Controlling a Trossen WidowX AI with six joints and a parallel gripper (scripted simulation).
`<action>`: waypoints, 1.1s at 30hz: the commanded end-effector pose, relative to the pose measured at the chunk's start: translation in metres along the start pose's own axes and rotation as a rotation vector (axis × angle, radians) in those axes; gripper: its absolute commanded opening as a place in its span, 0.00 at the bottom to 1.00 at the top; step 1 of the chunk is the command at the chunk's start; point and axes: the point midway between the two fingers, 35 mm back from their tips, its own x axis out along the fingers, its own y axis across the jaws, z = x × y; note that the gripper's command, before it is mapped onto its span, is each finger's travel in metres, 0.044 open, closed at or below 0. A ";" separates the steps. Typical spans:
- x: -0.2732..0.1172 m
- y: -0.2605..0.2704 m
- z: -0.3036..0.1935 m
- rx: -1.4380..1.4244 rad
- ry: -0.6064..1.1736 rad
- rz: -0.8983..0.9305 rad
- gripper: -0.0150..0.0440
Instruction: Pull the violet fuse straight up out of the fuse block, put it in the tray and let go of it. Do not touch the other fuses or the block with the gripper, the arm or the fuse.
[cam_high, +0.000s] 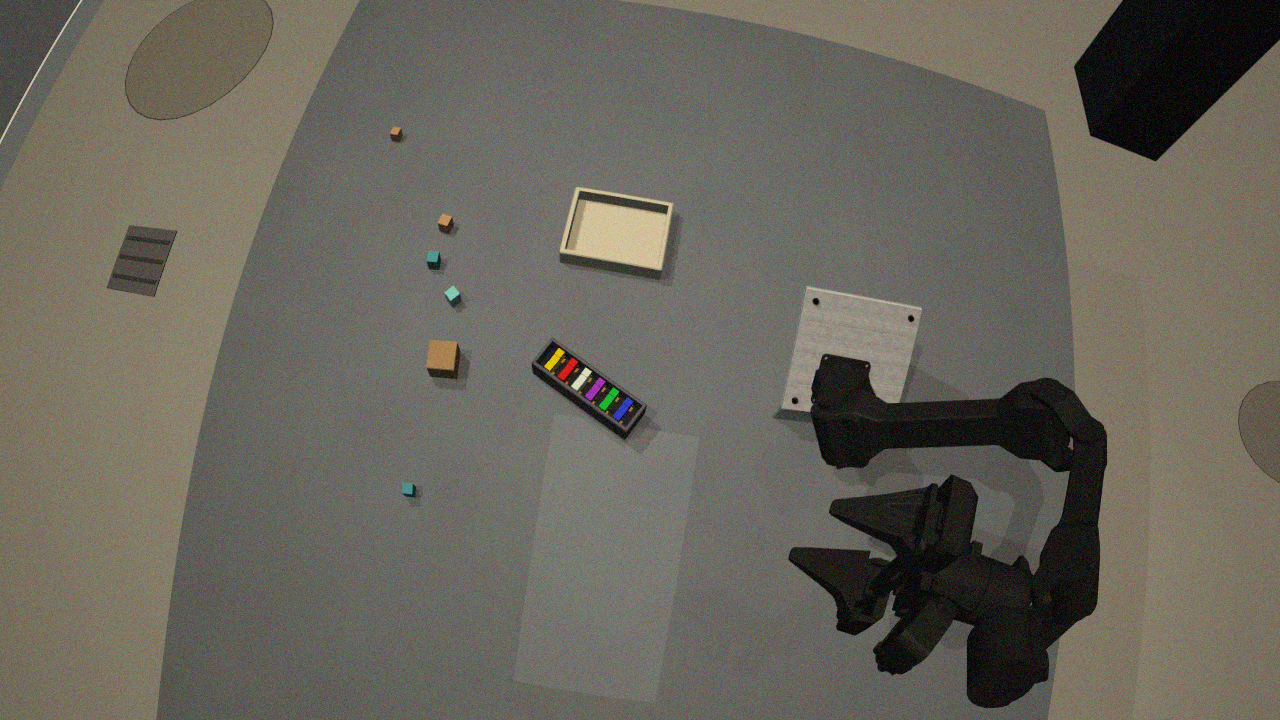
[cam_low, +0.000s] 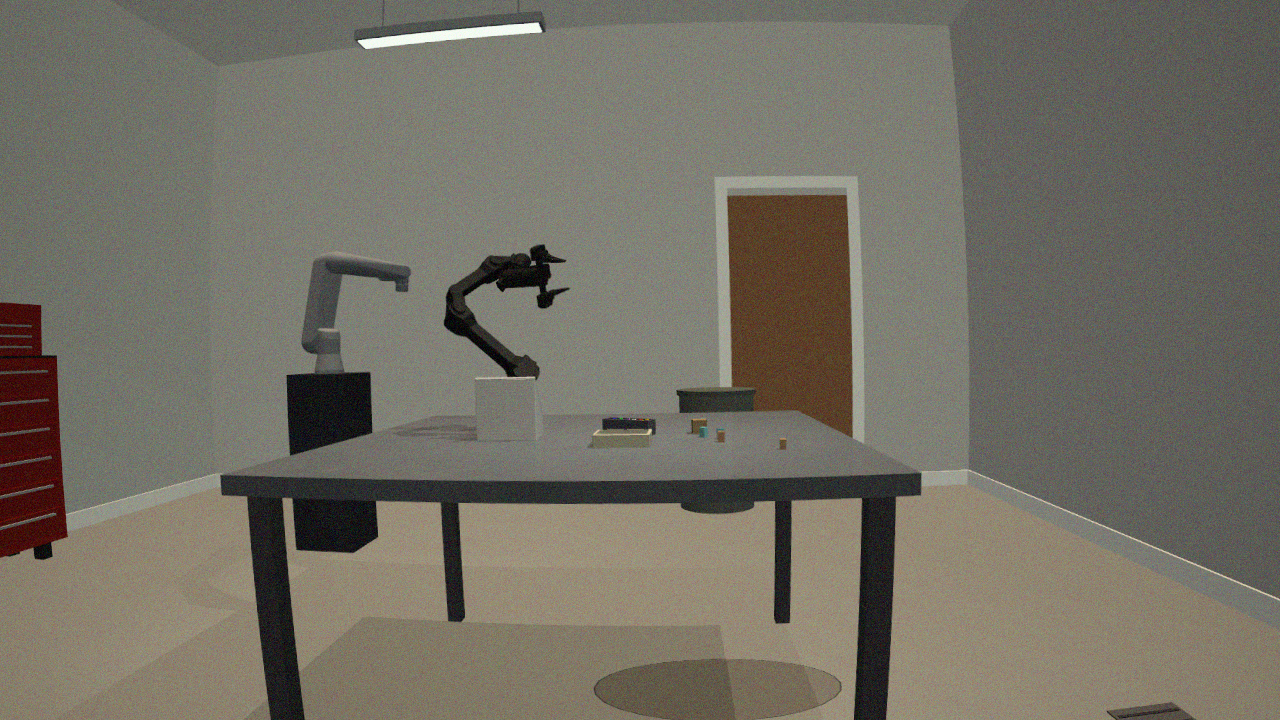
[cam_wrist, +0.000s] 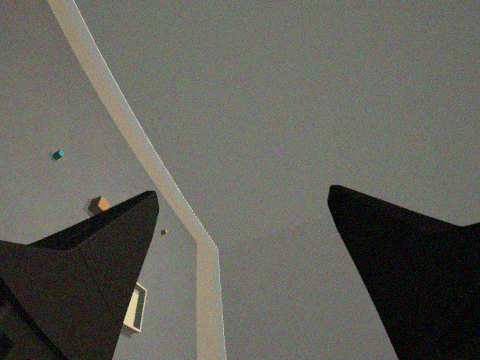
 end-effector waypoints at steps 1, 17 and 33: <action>0.002 0.002 0.001 0.005 0.005 0.005 0.89; 0.176 0.152 -0.041 0.700 0.680 0.219 0.38; 0.259 0.245 -0.198 1.729 1.636 -0.149 0.38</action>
